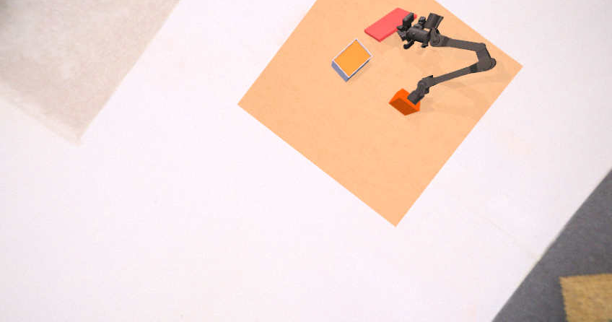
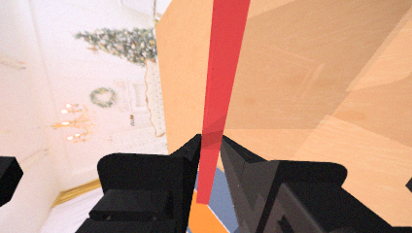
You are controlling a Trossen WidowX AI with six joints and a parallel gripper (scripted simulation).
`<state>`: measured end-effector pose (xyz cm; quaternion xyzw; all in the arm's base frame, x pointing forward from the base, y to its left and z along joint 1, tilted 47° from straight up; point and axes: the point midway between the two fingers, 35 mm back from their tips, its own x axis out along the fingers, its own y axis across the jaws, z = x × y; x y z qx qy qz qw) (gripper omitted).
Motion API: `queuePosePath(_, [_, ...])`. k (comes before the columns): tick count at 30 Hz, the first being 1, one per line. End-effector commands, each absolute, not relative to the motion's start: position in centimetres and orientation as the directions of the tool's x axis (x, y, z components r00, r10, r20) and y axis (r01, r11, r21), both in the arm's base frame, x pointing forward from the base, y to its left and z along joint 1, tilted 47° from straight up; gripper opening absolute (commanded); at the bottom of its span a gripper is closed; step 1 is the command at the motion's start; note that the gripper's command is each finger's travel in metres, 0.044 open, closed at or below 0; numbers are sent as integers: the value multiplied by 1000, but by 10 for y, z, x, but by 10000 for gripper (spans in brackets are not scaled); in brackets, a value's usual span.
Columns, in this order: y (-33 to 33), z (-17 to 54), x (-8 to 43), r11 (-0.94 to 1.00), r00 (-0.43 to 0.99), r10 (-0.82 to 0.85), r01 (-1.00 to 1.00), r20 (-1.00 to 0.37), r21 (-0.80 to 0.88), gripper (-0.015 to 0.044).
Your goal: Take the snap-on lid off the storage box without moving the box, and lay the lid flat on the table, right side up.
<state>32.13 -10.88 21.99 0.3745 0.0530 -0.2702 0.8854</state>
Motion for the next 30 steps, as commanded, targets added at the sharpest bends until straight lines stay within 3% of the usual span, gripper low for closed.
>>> queuePosePath(1, [-114,207,321,570,835,-445,543,-323,617,0])
queuePosePath(30, [-131,191,324,571,835,-445,543,-323,616,0])
